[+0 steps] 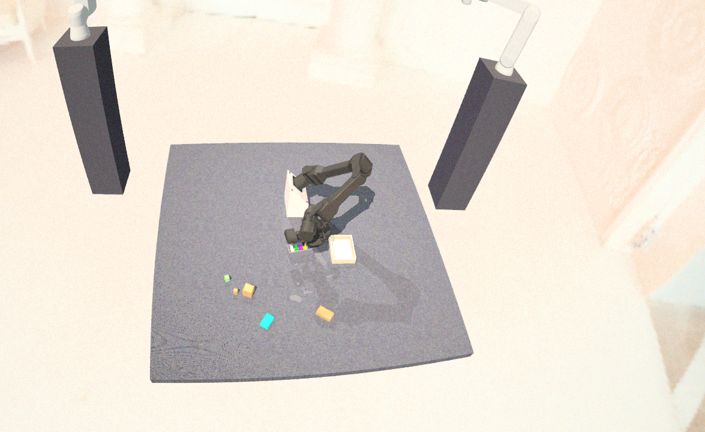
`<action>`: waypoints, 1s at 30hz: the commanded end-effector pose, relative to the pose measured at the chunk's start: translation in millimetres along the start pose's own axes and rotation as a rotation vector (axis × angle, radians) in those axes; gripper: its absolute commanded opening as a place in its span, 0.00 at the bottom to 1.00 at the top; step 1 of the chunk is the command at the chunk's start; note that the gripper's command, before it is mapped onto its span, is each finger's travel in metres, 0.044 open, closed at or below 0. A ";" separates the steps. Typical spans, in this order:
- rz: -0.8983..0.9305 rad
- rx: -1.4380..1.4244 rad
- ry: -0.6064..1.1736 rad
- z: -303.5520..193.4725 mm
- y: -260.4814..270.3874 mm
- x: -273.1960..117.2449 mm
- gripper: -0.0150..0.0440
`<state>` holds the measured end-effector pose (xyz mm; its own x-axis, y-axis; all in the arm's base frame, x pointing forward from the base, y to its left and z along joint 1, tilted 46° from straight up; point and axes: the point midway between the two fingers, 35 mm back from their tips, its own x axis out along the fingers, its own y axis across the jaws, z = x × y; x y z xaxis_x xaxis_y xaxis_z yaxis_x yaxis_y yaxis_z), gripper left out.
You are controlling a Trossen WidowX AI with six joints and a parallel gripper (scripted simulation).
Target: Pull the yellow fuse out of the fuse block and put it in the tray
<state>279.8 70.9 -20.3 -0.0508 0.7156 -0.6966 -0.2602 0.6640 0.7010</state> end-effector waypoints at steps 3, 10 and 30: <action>0.006 0.011 0.002 -2.1 0.1 3.2 0.37; 0.006 0.011 0.002 -2.1 0.1 3.6 0.37; 0.002 0.003 0.002 -1.5 0.2 12.1 0.35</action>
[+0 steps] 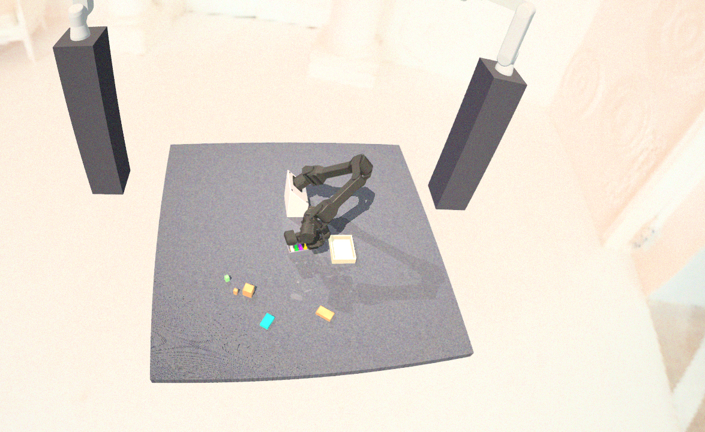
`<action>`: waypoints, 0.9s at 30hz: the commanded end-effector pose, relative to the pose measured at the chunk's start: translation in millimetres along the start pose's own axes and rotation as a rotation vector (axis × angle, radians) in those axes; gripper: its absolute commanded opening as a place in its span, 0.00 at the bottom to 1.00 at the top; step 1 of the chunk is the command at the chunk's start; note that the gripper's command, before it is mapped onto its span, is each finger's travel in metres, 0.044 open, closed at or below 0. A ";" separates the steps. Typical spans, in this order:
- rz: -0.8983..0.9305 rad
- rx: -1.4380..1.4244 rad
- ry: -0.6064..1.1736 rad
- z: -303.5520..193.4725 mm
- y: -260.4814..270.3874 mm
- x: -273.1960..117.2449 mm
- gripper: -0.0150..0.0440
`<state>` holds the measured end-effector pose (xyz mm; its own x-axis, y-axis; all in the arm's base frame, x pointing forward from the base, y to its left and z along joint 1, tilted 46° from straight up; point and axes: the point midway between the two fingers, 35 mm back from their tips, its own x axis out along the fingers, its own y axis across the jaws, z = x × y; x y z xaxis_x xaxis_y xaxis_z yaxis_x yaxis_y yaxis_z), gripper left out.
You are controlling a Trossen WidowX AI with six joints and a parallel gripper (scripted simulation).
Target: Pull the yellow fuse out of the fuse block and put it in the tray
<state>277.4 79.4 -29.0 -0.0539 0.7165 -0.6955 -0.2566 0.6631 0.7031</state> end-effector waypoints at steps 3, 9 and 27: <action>0.000 0.000 -0.001 0.2 0.0 -0.2 0.32; 0.000 0.000 -0.001 0.2 0.0 -0.2 0.25; -0.001 0.001 0.000 0.4 -0.4 -7.1 0.25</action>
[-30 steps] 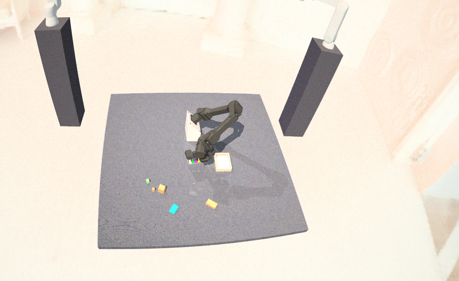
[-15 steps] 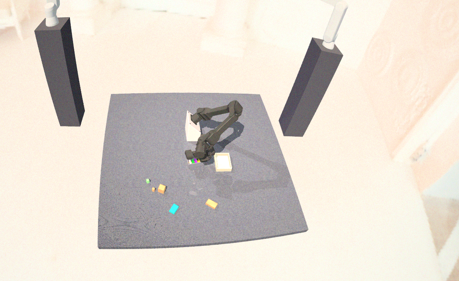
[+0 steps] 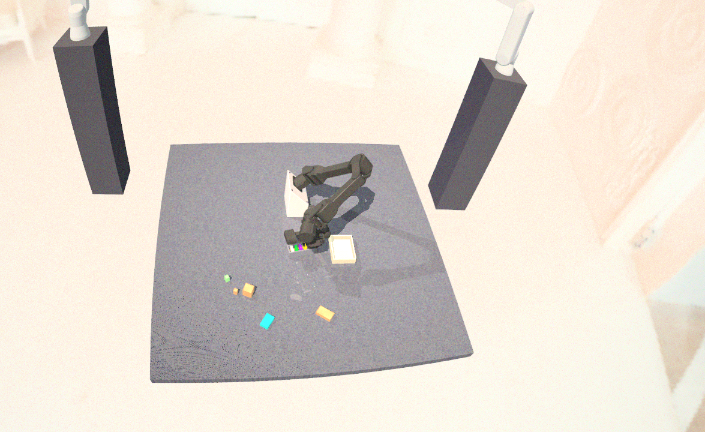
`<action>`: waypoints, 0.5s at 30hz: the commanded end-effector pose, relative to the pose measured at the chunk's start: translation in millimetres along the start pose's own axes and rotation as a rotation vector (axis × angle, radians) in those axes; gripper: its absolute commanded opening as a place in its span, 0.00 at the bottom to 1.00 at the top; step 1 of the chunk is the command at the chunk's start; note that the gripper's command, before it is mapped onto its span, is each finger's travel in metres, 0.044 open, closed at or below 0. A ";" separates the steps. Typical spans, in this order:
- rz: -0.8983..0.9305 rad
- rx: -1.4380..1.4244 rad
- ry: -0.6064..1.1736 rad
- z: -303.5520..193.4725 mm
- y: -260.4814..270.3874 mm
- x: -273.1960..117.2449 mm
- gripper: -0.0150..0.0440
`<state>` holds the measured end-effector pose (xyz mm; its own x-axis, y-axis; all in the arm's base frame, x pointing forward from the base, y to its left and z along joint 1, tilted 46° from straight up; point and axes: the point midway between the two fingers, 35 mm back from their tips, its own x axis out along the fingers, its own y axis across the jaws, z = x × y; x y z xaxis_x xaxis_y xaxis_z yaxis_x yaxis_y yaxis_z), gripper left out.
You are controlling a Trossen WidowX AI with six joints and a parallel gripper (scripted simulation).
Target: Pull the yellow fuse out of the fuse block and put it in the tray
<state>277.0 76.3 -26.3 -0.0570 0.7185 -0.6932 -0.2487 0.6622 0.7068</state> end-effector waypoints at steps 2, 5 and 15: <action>-0.004 -0.007 -0.003 1.1 -0.3 -3.9 0.25; -0.004 -0.006 -0.003 1.1 -0.4 -5.4 0.25; -0.004 -0.005 -0.003 1.2 -0.6 -10.2 0.25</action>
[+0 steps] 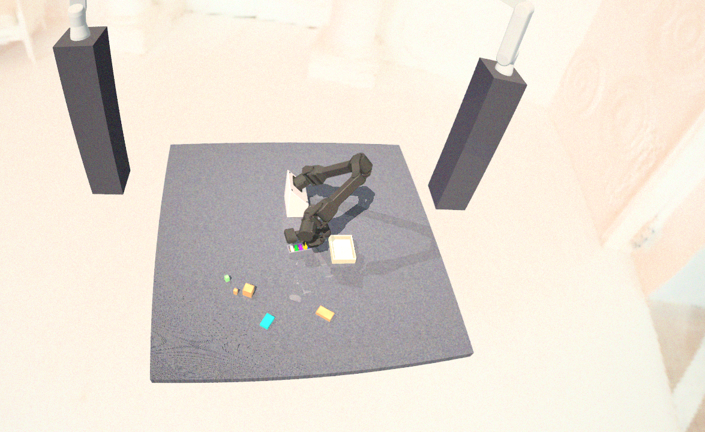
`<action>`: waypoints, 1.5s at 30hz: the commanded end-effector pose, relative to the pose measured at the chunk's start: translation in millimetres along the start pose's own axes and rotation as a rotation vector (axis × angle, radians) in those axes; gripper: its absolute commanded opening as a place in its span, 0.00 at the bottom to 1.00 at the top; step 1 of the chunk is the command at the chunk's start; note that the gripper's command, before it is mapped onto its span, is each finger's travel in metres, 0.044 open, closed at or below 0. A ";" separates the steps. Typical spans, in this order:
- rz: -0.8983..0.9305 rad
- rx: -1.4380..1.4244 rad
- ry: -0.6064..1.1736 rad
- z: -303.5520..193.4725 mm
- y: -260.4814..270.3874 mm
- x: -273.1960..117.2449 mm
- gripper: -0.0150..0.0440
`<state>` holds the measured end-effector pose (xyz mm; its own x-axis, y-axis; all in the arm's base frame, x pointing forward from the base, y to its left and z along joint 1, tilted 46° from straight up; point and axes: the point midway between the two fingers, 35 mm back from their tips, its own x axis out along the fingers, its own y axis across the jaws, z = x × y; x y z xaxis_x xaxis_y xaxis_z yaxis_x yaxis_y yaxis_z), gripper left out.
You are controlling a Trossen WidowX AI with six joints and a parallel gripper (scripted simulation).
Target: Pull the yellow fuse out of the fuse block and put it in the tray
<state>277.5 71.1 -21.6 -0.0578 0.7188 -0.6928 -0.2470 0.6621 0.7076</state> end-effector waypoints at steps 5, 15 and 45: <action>-0.005 -0.006 -0.003 1.1 -0.4 -5.7 0.25; -0.004 -0.005 -0.003 1.1 -0.5 -10.5 0.25; -0.003 -0.002 -0.003 0.4 -0.2 -25.4 0.25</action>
<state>277.9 54.9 -6.4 -0.0587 0.7210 -0.6905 -0.2401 0.6611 0.7108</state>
